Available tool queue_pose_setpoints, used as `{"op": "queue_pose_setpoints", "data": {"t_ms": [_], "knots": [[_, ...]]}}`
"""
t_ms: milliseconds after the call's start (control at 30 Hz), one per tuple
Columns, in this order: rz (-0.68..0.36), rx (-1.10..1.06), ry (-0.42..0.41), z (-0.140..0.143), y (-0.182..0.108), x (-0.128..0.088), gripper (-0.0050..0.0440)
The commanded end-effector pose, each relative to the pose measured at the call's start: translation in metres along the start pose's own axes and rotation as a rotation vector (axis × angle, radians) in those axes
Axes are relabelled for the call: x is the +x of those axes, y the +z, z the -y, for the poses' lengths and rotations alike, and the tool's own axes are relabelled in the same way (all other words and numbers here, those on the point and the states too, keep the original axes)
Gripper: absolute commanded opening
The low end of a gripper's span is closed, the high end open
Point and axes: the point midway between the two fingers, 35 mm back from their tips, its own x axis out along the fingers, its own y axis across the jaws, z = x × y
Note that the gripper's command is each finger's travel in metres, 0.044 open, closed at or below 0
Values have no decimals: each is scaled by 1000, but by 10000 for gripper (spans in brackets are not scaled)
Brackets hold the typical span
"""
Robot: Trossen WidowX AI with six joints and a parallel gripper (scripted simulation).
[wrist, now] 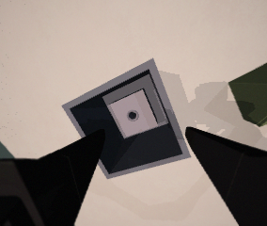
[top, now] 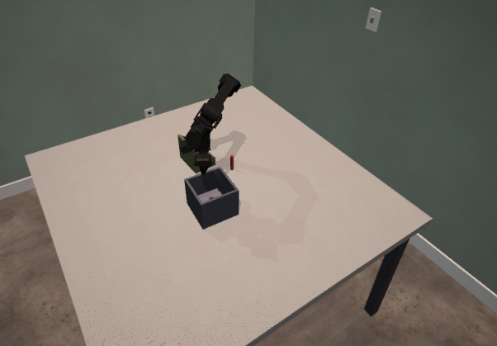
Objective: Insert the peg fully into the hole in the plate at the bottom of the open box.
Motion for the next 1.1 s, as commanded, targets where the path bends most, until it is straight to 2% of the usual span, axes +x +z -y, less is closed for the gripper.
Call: {"op": "queue_pose_setpoints", "data": {"t_ms": [0,533,600,867,1033,1067], "knots": [[0,0,0,0,0,0,400],[0,0,0,0,0,0,400],[-2,-43,-4,7,-8,-2,440],[-42,-555,-53,100,-88,-13,440],[-80,-879,-79,167,-119,-10,440],[-80,-879,-79,167,-119,-10,440]]}}
